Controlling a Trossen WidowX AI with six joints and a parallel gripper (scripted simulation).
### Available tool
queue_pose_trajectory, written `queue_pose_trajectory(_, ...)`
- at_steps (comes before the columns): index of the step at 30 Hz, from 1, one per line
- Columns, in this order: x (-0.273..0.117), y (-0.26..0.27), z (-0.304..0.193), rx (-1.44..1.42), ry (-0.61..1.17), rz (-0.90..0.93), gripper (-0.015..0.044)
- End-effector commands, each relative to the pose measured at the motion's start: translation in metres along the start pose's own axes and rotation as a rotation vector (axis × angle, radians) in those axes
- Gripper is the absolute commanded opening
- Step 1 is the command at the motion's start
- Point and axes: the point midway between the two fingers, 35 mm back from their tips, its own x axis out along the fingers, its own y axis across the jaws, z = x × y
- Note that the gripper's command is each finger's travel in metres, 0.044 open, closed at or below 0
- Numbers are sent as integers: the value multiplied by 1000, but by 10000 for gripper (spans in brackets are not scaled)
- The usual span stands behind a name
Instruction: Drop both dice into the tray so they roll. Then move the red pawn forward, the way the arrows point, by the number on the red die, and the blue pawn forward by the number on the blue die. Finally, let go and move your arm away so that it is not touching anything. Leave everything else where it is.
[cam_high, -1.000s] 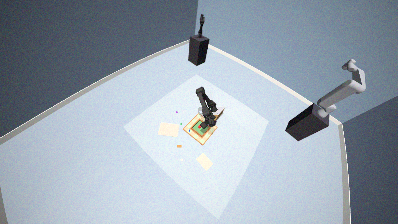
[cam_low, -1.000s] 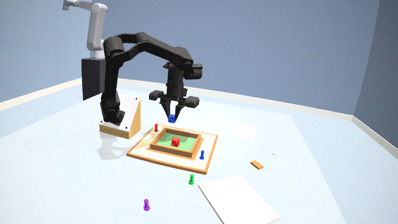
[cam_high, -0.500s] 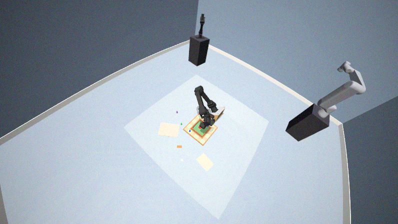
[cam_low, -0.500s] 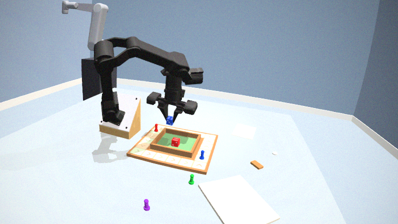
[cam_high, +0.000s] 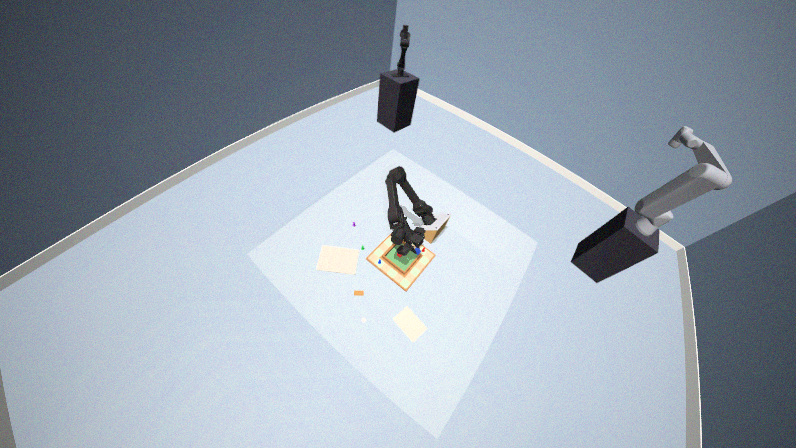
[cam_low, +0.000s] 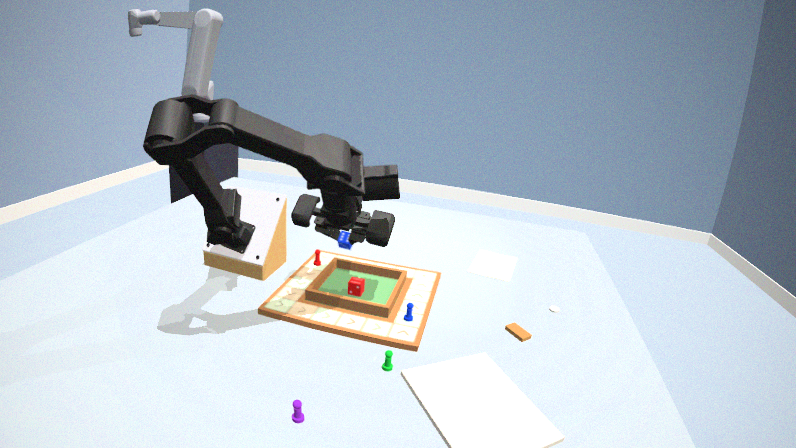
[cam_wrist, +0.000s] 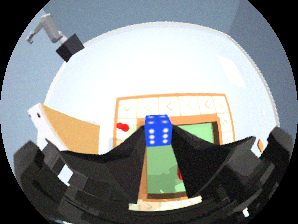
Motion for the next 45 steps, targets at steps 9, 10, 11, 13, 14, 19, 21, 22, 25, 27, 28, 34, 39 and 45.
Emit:
queue_pose_trajectory(9,-18,-4,3,-38,-182,-76,0)
queue_pose_trajectory(10,-31,-6,5,-38,-182,-76,0)
queue_pose_trajectory(11,-40,-8,6,-38,-182,-76,0)
queue_pose_trajectory(13,-52,-9,7,-38,-182,-76,0)
queue_pose_trajectory(14,-53,-9,7,-38,-182,-76,0)
queue_pose_trajectory(19,-51,-7,6,-38,-182,-76,0)
queue_pose_trajectory(21,-52,-7,6,-38,-182,-76,0)
queue_pose_trajectory(22,-52,-7,6,-38,-182,-76,0)
queue_pose_trajectory(25,-52,-7,6,-38,-182,-76,0)
queue_pose_trajectory(27,-52,-7,6,-38,-182,-76,0)
queue_pose_trajectory(28,-52,-7,6,-38,-182,-76,0)
queue_pose_trajectory(34,-51,-7,5,-39,-176,-75,0)
queue_pose_trajectory(39,-51,-7,5,-39,-176,-75,0)
queue_pose_trajectory(45,-51,-7,5,-39,-176,-75,157)
